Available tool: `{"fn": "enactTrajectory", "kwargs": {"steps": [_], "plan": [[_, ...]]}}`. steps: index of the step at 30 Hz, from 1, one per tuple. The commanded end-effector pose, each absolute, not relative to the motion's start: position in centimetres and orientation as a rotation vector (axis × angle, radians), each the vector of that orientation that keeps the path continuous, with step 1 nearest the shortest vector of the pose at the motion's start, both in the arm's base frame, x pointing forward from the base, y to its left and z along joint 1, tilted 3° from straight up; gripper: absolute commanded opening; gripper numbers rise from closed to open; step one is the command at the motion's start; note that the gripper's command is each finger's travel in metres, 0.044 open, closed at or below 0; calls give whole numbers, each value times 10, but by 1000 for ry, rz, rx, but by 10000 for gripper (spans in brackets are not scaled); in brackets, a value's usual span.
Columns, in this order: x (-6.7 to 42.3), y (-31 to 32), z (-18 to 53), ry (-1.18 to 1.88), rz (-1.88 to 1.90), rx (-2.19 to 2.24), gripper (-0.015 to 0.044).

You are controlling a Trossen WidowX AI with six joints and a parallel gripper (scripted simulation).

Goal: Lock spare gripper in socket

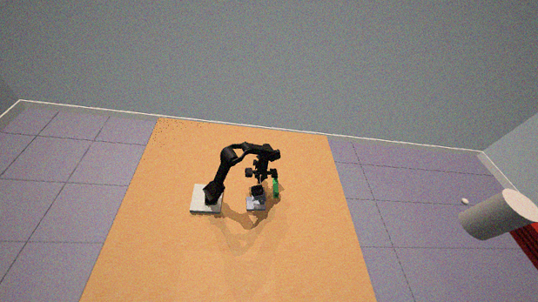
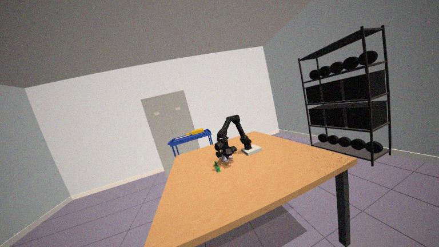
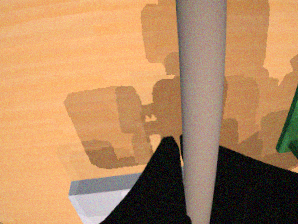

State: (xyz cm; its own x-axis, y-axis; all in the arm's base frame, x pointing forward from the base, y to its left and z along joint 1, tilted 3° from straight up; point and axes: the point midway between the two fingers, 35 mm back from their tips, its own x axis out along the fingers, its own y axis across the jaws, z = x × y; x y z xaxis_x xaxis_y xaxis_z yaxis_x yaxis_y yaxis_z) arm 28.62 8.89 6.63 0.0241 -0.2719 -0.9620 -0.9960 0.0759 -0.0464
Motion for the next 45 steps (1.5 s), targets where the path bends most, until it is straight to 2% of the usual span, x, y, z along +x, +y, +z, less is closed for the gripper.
{"fn": "enactTrajectory", "kwargs": {"steps": [1, 45], "plan": [[285, 88, 59, 1417, 979, -1356, 0], [285, 63, 63, 1409, 973, -1359, 0]]}}
